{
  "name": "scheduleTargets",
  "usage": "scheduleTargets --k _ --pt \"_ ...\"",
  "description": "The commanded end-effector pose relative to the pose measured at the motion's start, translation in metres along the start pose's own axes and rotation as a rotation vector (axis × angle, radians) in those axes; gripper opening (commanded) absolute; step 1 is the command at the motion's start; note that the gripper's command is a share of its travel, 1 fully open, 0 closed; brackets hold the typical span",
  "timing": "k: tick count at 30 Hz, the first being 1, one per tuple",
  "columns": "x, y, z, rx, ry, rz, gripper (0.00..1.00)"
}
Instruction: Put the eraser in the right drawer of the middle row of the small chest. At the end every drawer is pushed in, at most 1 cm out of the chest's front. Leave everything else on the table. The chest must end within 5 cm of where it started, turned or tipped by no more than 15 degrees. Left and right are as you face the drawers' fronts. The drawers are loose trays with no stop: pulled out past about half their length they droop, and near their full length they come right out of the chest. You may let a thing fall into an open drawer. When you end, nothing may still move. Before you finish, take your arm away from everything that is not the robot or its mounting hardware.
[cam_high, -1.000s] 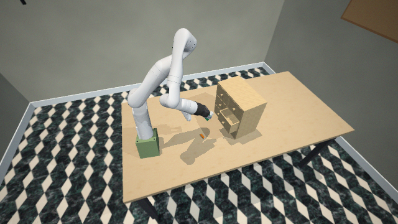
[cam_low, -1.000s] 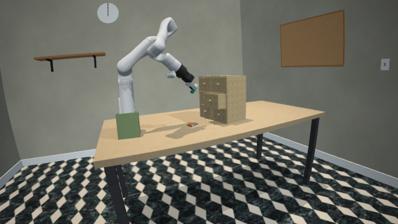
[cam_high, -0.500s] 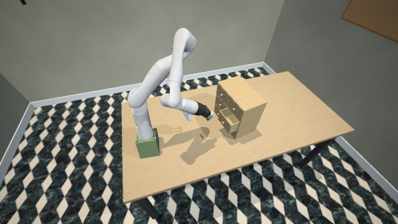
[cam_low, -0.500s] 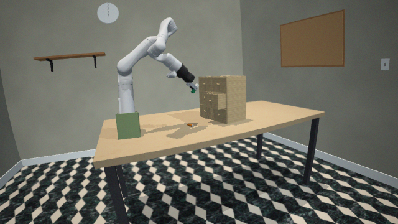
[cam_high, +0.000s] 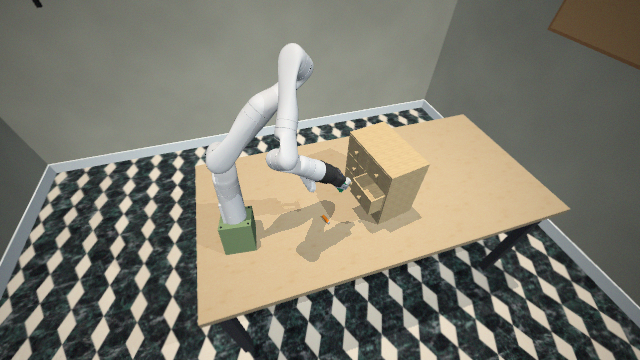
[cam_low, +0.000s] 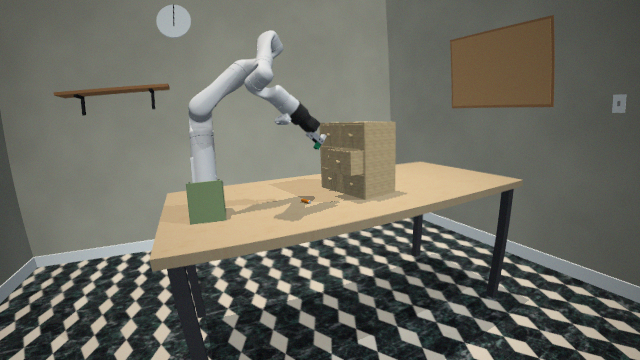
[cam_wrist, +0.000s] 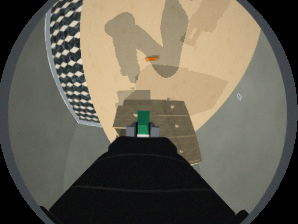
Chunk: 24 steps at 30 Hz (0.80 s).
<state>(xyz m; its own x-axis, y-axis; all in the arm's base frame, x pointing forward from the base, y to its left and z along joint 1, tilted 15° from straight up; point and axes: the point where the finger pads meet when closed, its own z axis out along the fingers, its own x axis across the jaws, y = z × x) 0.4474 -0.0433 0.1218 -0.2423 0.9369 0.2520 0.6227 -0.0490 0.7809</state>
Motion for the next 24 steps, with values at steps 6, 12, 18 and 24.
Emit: scheduleTargets --k 6,12,18,24 --pt "0.006 0.021 0.025 0.000 0.014 -0.017 0.45" --pt "0.007 0.032 0.037 0.000 0.014 -0.017 0.45" --pt "0.007 0.047 0.056 0.000 0.014 -0.017 0.45" --pt "0.008 0.060 0.071 0.000 0.014 -0.017 0.45"
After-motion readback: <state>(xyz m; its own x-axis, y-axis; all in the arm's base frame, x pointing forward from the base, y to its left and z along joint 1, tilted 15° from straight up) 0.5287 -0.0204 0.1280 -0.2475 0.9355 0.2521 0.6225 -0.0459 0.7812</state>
